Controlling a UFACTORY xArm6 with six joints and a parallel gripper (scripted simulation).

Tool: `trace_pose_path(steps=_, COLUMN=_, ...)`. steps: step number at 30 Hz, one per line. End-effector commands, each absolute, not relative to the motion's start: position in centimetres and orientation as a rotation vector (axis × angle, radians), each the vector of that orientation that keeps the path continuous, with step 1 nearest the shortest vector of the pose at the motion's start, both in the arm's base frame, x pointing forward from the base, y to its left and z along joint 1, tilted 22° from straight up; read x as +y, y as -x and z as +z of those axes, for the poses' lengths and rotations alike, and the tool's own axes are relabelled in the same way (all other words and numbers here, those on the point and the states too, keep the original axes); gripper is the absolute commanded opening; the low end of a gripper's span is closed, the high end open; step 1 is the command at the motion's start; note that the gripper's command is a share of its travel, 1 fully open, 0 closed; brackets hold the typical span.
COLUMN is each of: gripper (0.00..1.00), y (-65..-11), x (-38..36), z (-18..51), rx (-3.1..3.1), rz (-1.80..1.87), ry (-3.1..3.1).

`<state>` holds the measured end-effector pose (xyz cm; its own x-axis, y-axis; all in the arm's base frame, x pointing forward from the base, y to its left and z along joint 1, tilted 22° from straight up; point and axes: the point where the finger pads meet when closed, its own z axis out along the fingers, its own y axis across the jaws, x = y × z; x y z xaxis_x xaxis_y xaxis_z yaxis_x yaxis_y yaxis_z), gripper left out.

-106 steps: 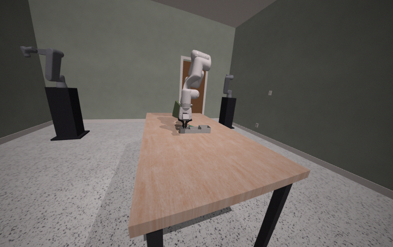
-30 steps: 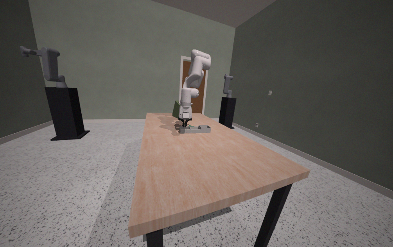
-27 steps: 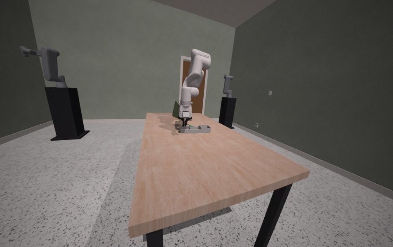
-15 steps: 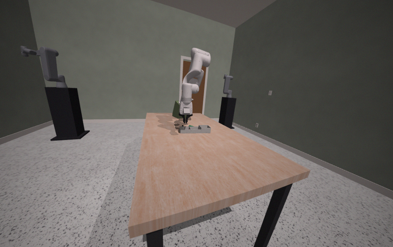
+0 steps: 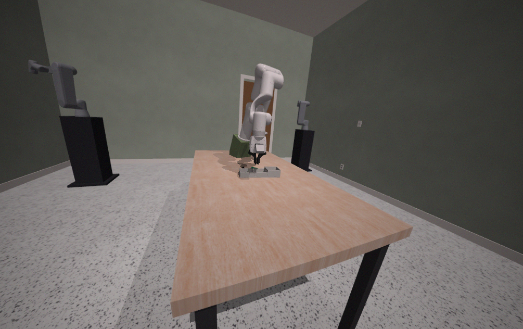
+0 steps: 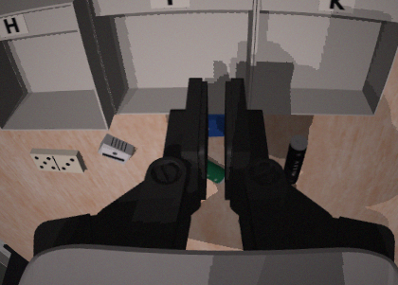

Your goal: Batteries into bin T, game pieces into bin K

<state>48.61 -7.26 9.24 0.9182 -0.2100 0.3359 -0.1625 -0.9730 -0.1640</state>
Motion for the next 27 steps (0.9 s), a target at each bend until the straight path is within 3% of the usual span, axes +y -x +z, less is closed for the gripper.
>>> trace_pose_path(steps=1, gripper=0.07, y=-49.0, x=-5.6, z=9.7, rx=0.289, rz=-0.54, ry=2.949)
trace_pose_path(steps=27, gripper=0.07, y=-50.8, x=-5.1, z=5.0, rx=0.29, rz=-0.54, ry=2.949)
